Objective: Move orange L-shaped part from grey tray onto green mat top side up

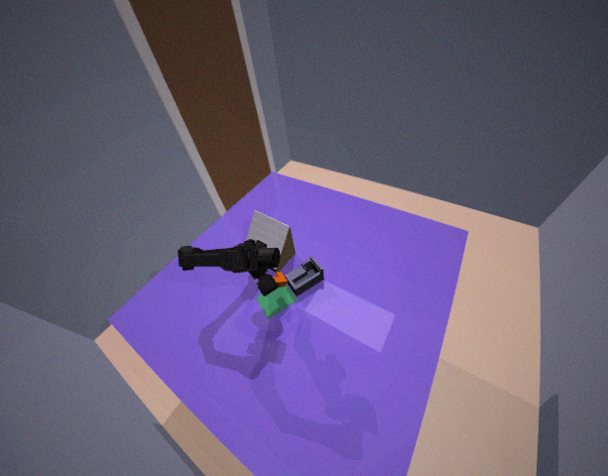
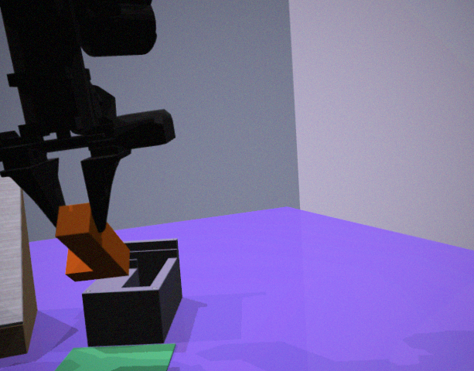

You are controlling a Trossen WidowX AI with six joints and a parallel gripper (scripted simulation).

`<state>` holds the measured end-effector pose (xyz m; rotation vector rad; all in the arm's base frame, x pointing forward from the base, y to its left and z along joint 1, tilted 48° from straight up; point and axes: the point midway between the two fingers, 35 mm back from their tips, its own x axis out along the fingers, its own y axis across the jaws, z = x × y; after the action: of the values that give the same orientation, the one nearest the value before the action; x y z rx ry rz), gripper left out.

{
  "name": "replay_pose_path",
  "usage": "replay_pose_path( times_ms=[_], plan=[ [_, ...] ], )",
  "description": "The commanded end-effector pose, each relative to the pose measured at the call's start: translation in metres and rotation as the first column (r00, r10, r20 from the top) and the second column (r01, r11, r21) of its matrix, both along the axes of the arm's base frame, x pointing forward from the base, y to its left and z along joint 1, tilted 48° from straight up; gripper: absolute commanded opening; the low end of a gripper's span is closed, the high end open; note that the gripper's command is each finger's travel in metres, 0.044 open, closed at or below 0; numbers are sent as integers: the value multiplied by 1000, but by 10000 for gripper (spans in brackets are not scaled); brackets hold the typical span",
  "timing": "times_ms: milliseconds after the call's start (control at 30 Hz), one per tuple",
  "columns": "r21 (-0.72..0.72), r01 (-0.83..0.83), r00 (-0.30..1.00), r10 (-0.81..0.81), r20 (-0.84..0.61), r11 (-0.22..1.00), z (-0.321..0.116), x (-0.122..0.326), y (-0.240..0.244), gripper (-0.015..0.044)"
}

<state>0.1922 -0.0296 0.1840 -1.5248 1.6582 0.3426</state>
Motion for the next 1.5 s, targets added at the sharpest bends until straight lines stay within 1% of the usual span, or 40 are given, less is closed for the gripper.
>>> replay_pose_path(
  times_ms=[0,1467],
  plan=[
    [-4,-5,1000,5,-4,1000,0,0,-1,0],
    [-4,-5,1000,5,-4,1000,0,0,-1,0]
  ],
)
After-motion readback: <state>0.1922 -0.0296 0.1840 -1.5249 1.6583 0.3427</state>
